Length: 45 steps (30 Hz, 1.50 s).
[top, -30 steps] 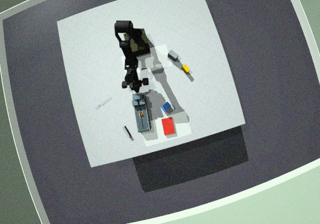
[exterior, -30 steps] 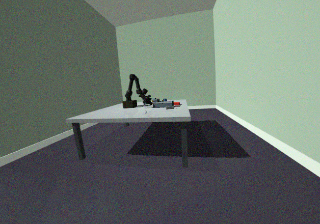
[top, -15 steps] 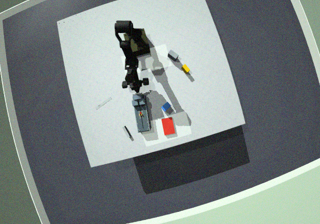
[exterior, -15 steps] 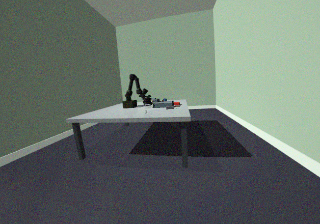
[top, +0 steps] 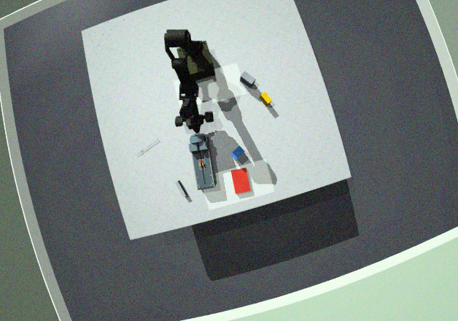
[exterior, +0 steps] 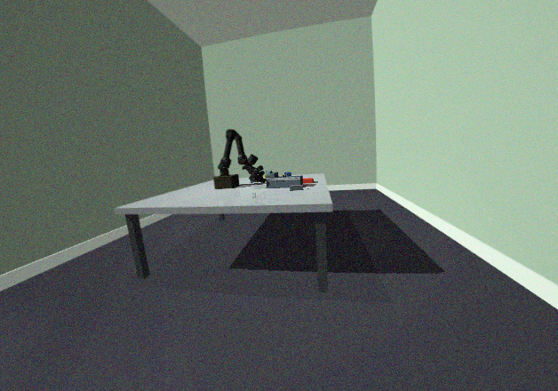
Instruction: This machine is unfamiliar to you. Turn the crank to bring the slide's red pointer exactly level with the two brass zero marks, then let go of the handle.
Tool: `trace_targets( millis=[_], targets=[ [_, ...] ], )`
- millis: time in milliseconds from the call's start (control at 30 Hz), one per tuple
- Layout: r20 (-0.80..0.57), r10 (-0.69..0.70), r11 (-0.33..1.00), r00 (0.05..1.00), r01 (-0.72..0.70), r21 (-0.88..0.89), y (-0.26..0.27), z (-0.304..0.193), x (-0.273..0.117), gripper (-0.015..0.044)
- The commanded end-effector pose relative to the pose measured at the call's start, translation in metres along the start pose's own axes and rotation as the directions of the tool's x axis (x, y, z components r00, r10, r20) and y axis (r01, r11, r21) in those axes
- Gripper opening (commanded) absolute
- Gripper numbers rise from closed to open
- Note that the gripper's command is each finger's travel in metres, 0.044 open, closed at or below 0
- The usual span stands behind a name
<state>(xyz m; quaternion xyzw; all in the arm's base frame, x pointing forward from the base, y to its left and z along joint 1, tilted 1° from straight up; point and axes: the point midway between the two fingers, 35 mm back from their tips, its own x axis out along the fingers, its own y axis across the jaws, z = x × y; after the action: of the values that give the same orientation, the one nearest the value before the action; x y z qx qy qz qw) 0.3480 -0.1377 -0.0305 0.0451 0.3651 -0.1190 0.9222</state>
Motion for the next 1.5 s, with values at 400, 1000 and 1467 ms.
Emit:
trace_targets(
  millis=[400, 1000, 1467],
  targets=[
    [-0.002, 0.026, 1.000, 1.000, -0.026, -0.007, 0.0106, -0.0003, -0.0001, 0.0000],
    [-0.002, 0.027, 1.000, 1.000, -0.027, -0.007, 0.0137, 0.0013, -0.0012, 0.0000],
    [-0.002, 0.027, 1.000, 1.000, -0.027, -0.007, 0.0177, 0.0028, -0.0029, 0.0000]
  ],
)
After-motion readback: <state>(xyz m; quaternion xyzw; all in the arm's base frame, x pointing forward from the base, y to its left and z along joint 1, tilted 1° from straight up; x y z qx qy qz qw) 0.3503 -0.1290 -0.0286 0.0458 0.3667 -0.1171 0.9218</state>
